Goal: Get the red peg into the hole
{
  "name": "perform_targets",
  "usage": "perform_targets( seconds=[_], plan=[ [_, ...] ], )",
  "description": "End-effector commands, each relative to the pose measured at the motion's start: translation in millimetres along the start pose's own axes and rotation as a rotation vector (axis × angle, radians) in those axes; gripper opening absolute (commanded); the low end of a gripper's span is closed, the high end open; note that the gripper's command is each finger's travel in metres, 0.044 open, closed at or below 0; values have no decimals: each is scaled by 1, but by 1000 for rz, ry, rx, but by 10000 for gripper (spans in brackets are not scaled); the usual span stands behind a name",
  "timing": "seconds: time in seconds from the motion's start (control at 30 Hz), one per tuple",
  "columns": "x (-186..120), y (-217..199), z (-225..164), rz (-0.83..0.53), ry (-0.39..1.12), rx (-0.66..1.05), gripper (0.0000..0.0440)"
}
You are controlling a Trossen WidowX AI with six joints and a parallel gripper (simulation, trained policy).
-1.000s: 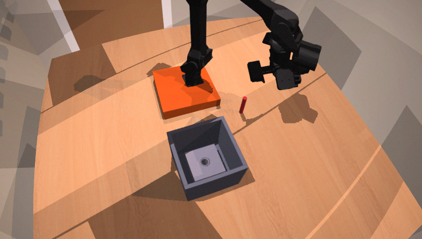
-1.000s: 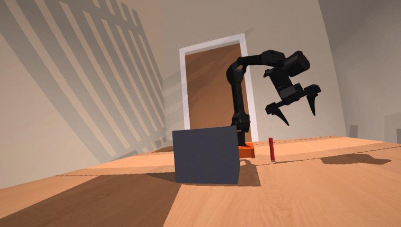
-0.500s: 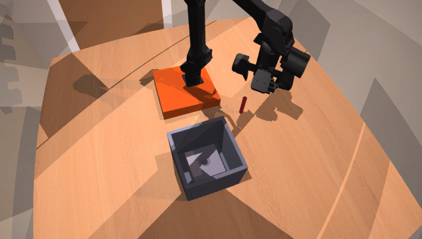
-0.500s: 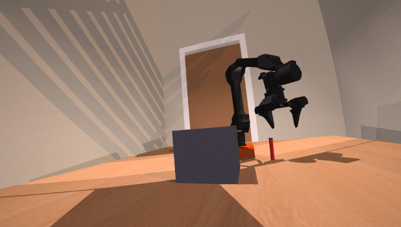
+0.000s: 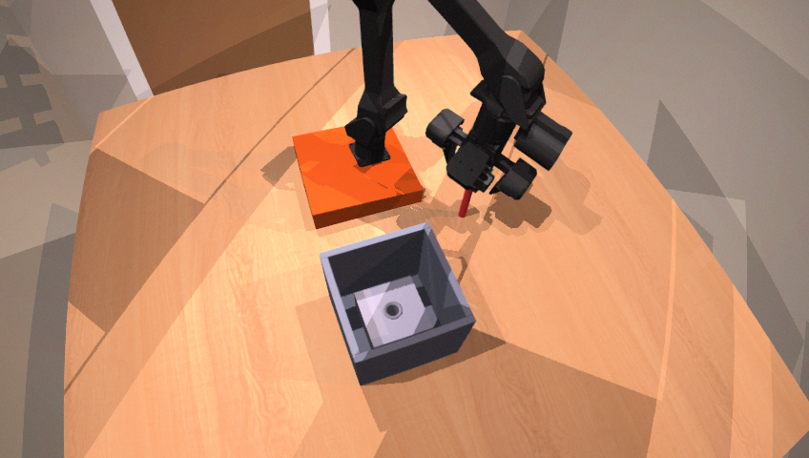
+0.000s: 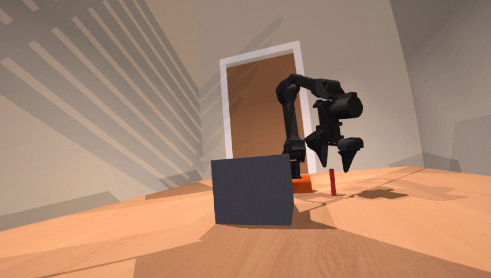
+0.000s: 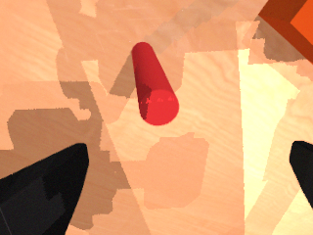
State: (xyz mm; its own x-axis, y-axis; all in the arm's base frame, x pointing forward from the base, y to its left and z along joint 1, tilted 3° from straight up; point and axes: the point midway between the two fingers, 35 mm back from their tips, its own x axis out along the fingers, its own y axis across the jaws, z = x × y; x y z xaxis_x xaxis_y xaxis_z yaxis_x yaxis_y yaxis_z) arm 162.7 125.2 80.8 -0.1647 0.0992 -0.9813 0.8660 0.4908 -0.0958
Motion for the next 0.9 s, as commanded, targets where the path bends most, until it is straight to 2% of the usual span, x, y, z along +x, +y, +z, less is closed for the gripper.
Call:
perform_targets(
  seconds=[0.0, 0.17, 0.23, 0.73, 0.77, 0.87],
  plan=[
    [12, -4, 7, -16, -19, 41, 440],
    [25, -3, 15, -10, -43, 91, 435],
    [29, -2, 17, -4, -50, 103, 412],
    [37, 15, 26, 38, -61, 107, 36],
    [37, 16, 26, 41, -60, 103, 17],
    [27, 21, 25, 81, -42, 109, 13]
  ],
)
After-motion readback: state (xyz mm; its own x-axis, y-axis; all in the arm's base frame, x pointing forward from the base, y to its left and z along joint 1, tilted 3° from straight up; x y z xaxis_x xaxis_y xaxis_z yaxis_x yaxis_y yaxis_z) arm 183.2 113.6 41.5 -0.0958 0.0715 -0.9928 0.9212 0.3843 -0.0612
